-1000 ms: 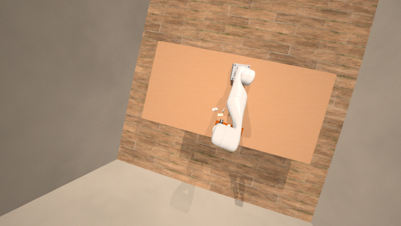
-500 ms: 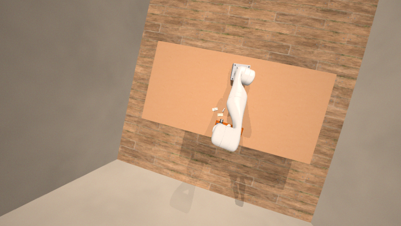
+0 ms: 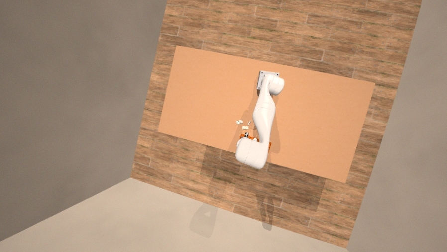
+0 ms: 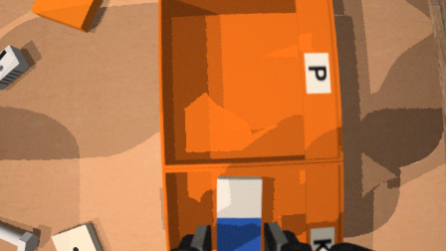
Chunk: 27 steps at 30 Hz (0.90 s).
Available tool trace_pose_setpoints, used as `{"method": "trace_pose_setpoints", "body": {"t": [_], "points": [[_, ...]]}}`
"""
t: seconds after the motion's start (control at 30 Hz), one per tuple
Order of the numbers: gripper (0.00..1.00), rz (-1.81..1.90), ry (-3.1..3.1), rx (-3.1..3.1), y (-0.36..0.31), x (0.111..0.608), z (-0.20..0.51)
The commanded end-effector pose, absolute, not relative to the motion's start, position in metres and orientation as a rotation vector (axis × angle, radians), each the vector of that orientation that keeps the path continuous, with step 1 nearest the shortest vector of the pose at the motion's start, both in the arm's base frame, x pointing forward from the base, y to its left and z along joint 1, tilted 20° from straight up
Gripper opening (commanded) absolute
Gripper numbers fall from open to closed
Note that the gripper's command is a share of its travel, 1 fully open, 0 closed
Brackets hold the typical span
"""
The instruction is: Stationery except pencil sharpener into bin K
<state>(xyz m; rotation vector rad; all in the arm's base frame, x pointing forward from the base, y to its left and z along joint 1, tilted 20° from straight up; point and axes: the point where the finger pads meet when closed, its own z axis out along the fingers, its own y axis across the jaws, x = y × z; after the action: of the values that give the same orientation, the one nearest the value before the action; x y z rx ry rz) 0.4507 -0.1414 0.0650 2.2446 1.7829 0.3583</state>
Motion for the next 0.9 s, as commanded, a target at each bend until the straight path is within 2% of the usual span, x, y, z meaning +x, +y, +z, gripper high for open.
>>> {"method": "trace_pose_setpoints", "body": {"t": [0.0,0.87], "points": [[0.3,0.355,1.781,2.255,-0.141,0.446,0.068],[0.3,0.357,1.786,2.25,-0.138,0.433,0.106]]}}
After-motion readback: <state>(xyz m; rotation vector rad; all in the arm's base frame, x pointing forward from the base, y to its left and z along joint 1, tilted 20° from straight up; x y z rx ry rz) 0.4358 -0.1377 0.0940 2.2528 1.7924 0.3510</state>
